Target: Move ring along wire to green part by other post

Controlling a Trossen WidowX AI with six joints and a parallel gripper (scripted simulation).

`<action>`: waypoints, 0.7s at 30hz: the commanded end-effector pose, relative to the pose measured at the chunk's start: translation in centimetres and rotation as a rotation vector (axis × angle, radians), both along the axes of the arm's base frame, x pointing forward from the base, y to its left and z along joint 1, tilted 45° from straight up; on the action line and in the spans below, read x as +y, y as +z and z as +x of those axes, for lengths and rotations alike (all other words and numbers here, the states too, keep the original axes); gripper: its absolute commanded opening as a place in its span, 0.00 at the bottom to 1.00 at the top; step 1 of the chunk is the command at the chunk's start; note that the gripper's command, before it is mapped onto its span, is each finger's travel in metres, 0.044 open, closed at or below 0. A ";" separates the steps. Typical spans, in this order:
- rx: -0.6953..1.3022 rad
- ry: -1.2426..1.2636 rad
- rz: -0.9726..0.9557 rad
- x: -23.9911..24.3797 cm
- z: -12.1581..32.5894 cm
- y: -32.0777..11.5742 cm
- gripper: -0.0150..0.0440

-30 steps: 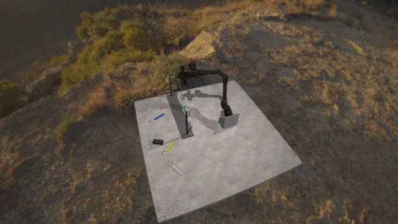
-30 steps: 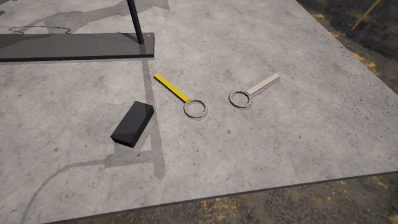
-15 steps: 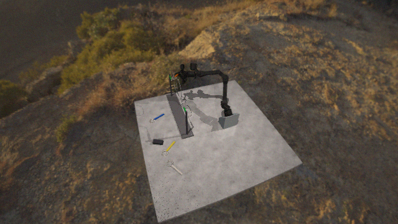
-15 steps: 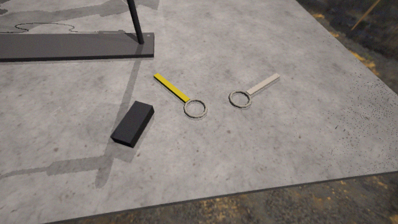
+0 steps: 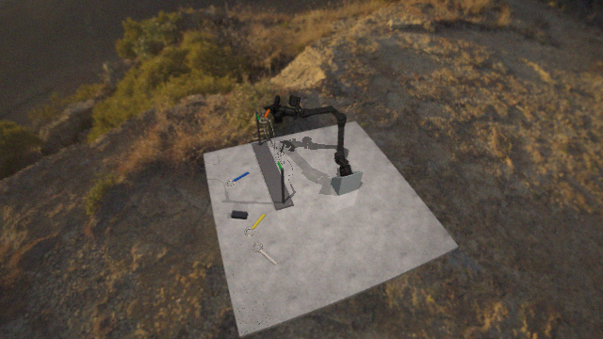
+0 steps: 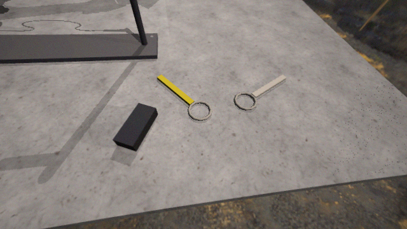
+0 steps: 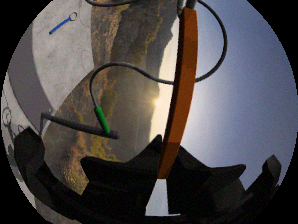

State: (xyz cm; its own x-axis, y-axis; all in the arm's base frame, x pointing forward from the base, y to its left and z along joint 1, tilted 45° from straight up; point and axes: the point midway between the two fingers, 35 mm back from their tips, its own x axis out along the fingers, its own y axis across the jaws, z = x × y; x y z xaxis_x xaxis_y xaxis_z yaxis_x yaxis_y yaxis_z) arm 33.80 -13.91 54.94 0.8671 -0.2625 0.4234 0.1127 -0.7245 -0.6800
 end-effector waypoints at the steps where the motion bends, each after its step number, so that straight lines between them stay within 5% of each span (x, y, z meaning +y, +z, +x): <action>1: -0.002 -0.003 -0.101 0.5 0.0 0.2 0.00; 21: -0.018 -0.019 -0.374 1.4 -0.1 1.0 0.00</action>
